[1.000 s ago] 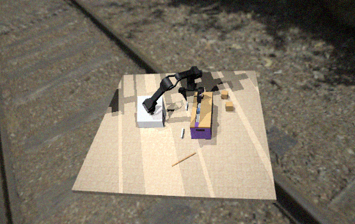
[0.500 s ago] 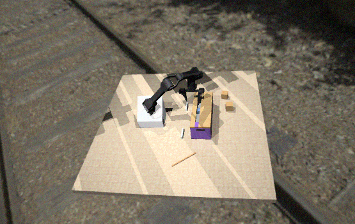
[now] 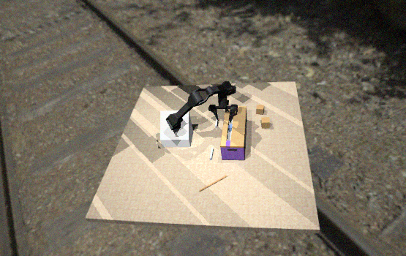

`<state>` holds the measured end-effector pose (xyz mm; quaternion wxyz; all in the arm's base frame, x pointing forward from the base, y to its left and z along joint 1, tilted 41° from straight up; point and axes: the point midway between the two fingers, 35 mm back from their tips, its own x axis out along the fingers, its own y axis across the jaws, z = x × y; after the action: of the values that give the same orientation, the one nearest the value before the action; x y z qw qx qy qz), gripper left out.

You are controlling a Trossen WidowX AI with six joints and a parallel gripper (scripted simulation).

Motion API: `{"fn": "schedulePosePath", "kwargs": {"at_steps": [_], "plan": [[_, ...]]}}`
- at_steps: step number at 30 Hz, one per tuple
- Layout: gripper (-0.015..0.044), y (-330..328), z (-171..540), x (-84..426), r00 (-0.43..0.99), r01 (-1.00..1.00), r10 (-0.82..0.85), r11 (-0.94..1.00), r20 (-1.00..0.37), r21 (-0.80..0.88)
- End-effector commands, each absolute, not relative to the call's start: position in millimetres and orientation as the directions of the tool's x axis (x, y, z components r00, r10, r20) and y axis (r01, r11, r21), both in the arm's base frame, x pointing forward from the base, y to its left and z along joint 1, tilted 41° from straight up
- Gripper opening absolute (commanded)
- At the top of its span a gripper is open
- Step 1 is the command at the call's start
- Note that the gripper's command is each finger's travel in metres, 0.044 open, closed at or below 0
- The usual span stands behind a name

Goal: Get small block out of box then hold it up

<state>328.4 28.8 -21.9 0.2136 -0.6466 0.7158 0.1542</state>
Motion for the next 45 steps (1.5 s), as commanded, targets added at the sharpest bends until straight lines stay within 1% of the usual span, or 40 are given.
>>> {"fn": "schedulePosePath", "kwargs": {"at_steps": [1,23,27,45], "plan": [[0.0400,22,-30,327,-0.077,-0.992,-0.863,0.114,-0.499,-0.044],[0.0400,1,-55,326,-0.077,-0.992,-0.865,0.115,-0.496,-0.045],[0.0400,4,-50,328,-0.074,-0.992,-0.862,0.117,-0.502,-0.056],[0.0400,-20,-31,324,-0.076,-0.992,-0.863,0.118,-0.499,-0.053]]}}
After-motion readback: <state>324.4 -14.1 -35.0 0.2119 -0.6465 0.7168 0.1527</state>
